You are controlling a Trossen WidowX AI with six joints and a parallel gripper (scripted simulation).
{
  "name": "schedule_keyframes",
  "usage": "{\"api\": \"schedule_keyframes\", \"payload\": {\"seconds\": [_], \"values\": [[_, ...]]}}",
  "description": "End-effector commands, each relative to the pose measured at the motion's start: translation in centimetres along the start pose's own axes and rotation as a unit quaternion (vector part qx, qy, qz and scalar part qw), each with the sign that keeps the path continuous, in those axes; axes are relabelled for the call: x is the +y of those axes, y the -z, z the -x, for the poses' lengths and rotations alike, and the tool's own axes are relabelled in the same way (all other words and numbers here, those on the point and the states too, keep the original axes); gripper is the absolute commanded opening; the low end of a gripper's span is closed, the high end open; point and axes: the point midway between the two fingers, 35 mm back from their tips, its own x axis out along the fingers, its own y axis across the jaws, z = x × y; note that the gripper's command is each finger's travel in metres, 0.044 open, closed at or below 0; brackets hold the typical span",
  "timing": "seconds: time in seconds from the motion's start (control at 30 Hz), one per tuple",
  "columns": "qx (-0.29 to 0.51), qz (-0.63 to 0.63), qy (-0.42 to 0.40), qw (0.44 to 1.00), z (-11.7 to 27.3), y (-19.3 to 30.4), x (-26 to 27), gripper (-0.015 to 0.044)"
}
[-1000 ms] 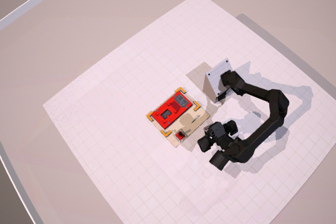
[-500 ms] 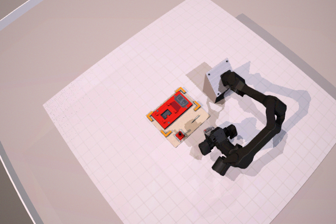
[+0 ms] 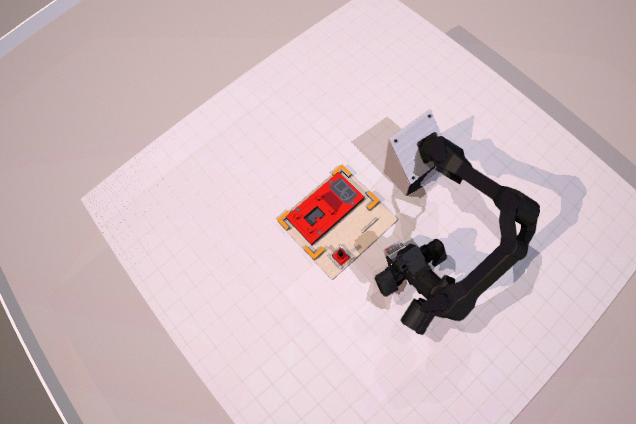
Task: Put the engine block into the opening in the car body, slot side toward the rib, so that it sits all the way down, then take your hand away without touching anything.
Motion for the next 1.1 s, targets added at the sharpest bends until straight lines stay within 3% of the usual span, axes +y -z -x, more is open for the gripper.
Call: {"api": "schedule_keyframes", "payload": {"seconds": [0.0,0.97,1.07], "values": [[-0.002,-0.002,0.004,1.0,-0.7,0.5,0.0,0.0],[-0.002,-0.002,0.004,1.0,-3.4,3.9,0.0,0.0],[-0.003,-0.001,0.001,1.0,-3.3,3.7,0.0,0.0079]]}}
